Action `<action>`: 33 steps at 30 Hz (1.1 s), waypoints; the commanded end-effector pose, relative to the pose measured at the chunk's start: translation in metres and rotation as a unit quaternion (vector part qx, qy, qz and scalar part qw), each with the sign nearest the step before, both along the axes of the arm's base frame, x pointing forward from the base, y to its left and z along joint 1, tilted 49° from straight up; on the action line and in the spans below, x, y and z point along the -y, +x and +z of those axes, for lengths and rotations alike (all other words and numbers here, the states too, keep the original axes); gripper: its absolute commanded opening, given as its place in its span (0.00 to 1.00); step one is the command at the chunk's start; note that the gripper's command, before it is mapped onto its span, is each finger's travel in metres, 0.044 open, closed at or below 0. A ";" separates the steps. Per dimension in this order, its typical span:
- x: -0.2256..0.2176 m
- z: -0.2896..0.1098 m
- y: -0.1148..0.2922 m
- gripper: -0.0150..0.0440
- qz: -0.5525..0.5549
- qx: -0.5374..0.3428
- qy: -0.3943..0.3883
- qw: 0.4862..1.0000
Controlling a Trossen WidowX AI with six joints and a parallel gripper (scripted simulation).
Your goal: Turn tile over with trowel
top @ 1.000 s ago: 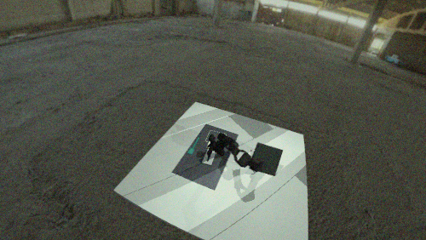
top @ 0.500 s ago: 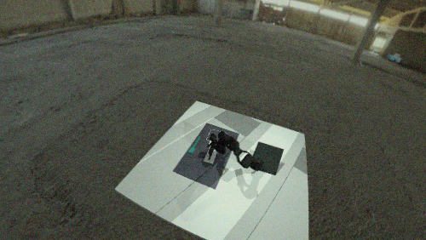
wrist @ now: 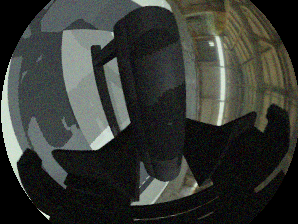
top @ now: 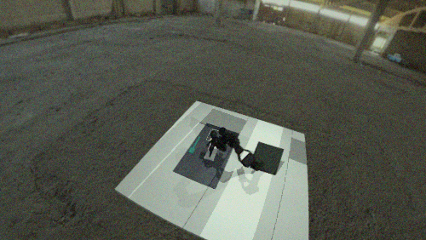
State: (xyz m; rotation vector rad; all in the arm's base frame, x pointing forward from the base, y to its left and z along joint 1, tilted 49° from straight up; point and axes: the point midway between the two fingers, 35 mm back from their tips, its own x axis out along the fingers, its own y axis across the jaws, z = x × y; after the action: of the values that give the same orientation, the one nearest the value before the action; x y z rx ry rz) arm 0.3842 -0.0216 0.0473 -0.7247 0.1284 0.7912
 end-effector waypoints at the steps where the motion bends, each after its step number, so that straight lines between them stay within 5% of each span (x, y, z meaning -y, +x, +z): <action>1: 0.013 0.003 0.005 0.25 -0.005 0.009 -0.006 1.000; 33: 0.057 -0.025 0.013 0.25 -0.005 0.010 -0.008 1.000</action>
State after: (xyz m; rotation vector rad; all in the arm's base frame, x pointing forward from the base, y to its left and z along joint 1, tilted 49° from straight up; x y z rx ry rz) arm 0.3947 -0.0703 0.0237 -0.7344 0.1278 0.7839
